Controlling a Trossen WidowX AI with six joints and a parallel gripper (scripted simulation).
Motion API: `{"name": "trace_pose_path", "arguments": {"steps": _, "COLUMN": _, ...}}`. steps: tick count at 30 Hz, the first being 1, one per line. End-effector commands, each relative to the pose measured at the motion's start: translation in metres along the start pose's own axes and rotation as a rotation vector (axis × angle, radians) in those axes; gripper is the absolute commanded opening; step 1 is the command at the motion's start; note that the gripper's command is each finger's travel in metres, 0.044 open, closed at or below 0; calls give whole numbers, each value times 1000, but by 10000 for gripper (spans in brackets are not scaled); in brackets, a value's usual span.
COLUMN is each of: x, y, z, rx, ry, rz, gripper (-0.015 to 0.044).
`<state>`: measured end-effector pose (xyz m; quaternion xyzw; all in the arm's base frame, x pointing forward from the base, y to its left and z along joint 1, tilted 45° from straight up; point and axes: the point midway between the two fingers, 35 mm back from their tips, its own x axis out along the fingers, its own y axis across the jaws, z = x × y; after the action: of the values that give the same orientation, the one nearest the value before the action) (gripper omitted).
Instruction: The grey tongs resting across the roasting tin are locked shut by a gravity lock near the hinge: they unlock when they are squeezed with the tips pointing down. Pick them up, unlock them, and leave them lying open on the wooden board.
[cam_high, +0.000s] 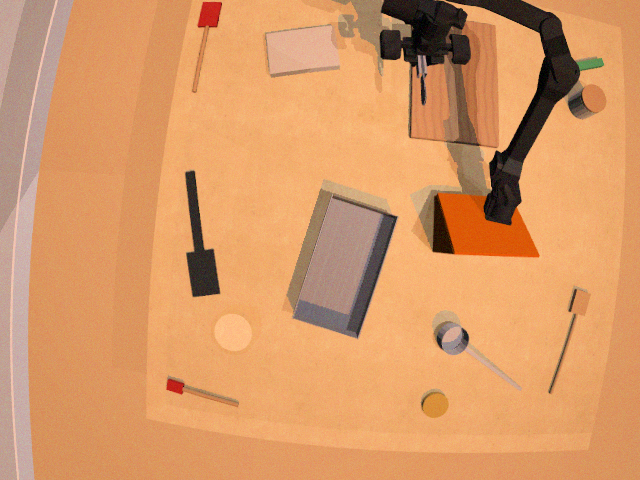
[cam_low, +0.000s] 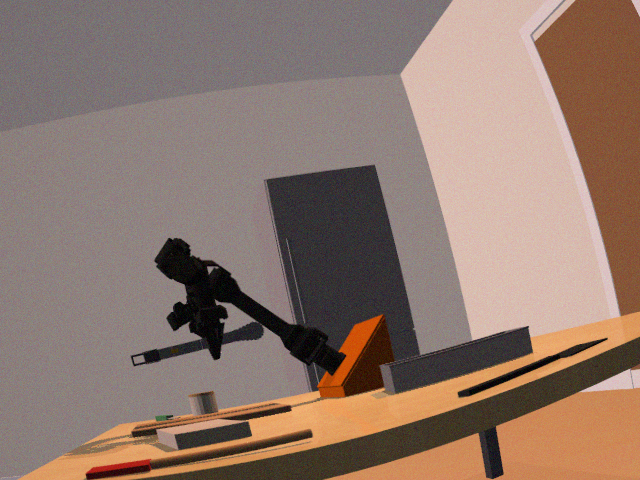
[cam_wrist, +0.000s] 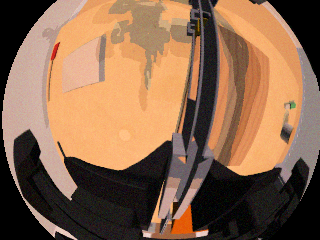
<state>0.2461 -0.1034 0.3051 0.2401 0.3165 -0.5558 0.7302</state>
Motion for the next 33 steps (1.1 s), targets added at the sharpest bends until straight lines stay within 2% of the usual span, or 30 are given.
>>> {"name": "trace_pose_path", "arguments": {"steps": 1, "x": -3, "y": -20, "z": 11, "rx": -86, "ry": -3, "rz": 4, "gripper": -150}}
{"name": "trace_pose_path", "arguments": {"steps": 21, "x": -20, "y": -108, "z": 35, "rx": -452, "ry": -48, "rz": -16, "gripper": -150}}
{"name": "trace_pose_path", "arguments": {"steps": 33, "x": -21, "y": -111, "z": 36, "rx": -464, "ry": -50, "rz": -17, "gripper": -150}}
